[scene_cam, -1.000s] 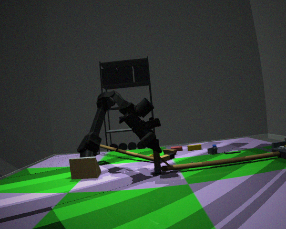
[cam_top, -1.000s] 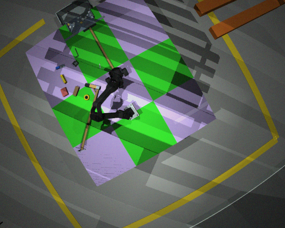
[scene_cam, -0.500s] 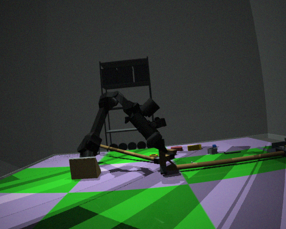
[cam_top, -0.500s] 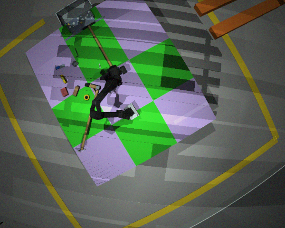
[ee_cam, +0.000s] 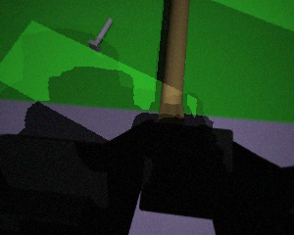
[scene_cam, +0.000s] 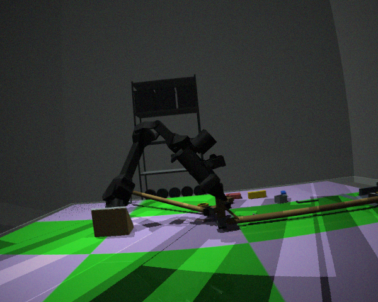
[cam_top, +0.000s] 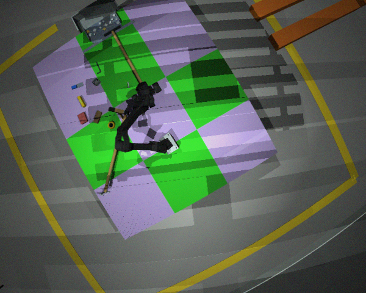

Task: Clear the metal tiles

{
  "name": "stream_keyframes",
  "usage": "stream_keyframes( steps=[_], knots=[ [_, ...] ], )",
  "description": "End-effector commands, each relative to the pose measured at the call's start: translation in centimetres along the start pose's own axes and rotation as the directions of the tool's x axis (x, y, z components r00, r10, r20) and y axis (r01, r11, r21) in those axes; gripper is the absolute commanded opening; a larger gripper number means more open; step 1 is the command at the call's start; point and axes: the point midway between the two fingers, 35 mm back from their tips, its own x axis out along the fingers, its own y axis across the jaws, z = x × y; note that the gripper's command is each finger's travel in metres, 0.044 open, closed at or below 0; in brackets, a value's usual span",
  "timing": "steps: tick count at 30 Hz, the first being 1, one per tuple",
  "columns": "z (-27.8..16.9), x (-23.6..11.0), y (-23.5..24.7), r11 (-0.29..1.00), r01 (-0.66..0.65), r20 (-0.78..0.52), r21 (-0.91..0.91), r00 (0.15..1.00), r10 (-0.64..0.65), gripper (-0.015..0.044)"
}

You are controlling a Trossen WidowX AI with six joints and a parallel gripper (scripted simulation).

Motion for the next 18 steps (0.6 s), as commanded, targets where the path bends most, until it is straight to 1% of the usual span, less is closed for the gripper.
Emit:
stream_keyframes(
  steps=[1,18],
  knots=[
    [0.9,0.3,-0.1,1.000,0.003,0.009,-0.005,1.000,-0.003,0.0000],
    [2.8,1.7,-0.8,1.000,0.002,0.010,-0.005,1.000,-0.002,0.0000]
  ],
)
